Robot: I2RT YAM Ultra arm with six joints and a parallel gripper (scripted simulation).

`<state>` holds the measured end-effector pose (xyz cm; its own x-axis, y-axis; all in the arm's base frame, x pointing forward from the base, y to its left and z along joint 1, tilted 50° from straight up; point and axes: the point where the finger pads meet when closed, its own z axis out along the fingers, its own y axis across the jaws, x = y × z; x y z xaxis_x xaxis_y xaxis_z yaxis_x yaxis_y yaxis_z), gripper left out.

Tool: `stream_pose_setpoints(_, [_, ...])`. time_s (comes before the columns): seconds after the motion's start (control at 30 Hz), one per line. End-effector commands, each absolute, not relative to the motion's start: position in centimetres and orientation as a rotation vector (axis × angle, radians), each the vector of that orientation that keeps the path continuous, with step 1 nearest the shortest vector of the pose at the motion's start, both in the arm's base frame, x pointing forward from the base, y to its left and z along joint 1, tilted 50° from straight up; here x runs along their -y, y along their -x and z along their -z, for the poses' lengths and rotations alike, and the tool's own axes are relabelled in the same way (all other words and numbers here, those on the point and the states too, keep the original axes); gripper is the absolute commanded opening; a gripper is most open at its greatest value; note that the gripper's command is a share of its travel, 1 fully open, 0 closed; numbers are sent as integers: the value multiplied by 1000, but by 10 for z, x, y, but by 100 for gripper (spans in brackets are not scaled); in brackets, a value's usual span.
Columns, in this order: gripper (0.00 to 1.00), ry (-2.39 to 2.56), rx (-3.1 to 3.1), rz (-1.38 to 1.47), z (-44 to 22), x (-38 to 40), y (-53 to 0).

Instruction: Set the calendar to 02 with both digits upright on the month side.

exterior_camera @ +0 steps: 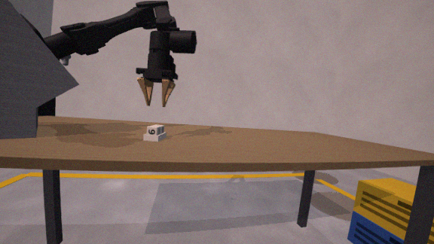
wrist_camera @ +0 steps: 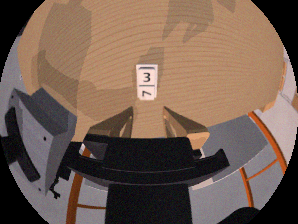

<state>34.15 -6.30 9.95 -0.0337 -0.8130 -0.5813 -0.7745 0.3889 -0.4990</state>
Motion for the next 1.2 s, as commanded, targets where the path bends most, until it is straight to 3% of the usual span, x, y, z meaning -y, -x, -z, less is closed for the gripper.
stream_pose_setpoints(0.0, [45, 1378, -1801, 61, -100, 64, -342])
stream_pose_setpoints(1.17, [45, 1378, -1801, 61, -73, 47, -367])
